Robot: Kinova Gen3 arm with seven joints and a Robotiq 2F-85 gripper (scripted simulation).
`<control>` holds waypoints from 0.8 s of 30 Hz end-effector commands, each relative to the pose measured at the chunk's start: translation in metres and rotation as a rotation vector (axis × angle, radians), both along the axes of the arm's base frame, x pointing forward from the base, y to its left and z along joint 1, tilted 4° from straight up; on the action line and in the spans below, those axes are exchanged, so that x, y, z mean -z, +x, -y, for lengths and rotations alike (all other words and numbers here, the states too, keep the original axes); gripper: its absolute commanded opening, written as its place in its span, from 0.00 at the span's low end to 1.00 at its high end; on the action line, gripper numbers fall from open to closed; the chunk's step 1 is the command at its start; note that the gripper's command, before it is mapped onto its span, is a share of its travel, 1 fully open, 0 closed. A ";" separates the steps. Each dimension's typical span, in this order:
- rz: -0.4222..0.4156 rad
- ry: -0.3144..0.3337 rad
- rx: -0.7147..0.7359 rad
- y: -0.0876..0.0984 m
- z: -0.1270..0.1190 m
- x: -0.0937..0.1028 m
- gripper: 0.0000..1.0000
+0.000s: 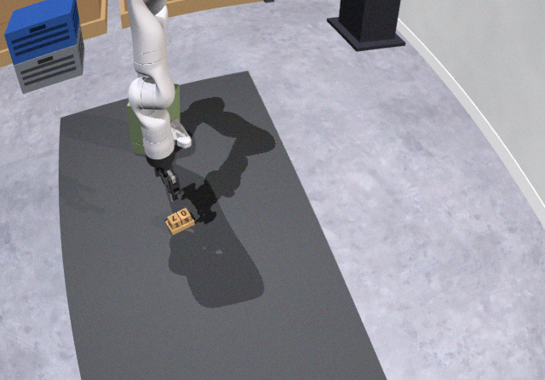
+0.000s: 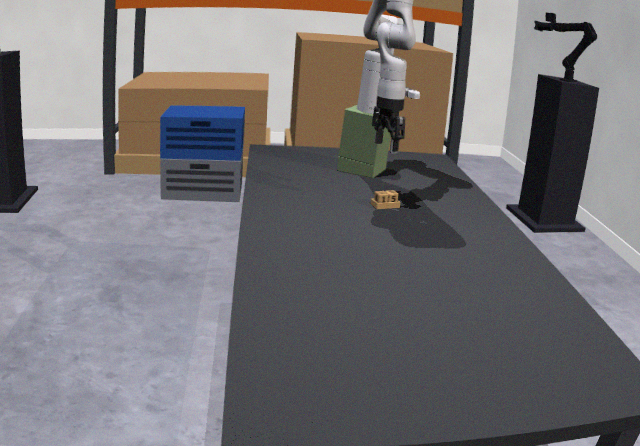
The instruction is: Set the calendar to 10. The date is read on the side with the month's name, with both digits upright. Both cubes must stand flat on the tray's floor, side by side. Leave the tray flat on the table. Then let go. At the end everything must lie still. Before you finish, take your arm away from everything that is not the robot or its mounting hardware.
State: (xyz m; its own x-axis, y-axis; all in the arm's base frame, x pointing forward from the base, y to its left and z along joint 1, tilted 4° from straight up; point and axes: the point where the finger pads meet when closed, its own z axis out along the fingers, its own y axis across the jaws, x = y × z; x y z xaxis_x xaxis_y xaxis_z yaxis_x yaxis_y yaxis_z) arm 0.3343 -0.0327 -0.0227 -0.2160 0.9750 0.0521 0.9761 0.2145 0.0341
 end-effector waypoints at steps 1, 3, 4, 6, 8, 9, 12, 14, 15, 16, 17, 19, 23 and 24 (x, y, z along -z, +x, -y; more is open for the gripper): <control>0.014 -0.001 -0.002 0.004 -0.002 -0.013 1.00; 0.014 -0.001 -0.002 0.004 -0.002 -0.019 1.00; 0.014 -0.001 -0.002 0.004 -0.002 -0.021 1.00; 0.015 -0.001 -0.002 0.004 -0.001 -0.025 1.00; 0.015 -0.001 -0.002 0.004 -0.001 -0.026 1.00; 0.015 -0.001 -0.002 0.004 -0.001 -0.027 1.00; 0.015 -0.001 -0.002 0.004 -0.001 -0.027 1.00; 0.015 -0.001 -0.002 0.004 -0.001 -0.027 1.00; 0.014 -0.001 -0.002 0.004 -0.001 -0.026 1.00; 0.013 -0.001 -0.002 0.004 -0.001 -0.026 1.00; 0.013 -0.001 -0.002 0.004 -0.001 -0.026 1.00; 0.013 -0.001 -0.002 0.004 -0.001 -0.026 1.00; 0.013 -0.001 -0.002 0.004 -0.001 -0.026 1.00; 0.013 -0.001 -0.002 0.004 -0.001 -0.026 1.00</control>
State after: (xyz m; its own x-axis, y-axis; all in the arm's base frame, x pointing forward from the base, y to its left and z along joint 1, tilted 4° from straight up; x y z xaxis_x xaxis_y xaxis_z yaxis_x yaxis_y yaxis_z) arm 0.3374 -0.0318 0.0018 -0.2207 0.9742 0.0478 0.9747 0.2186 0.0457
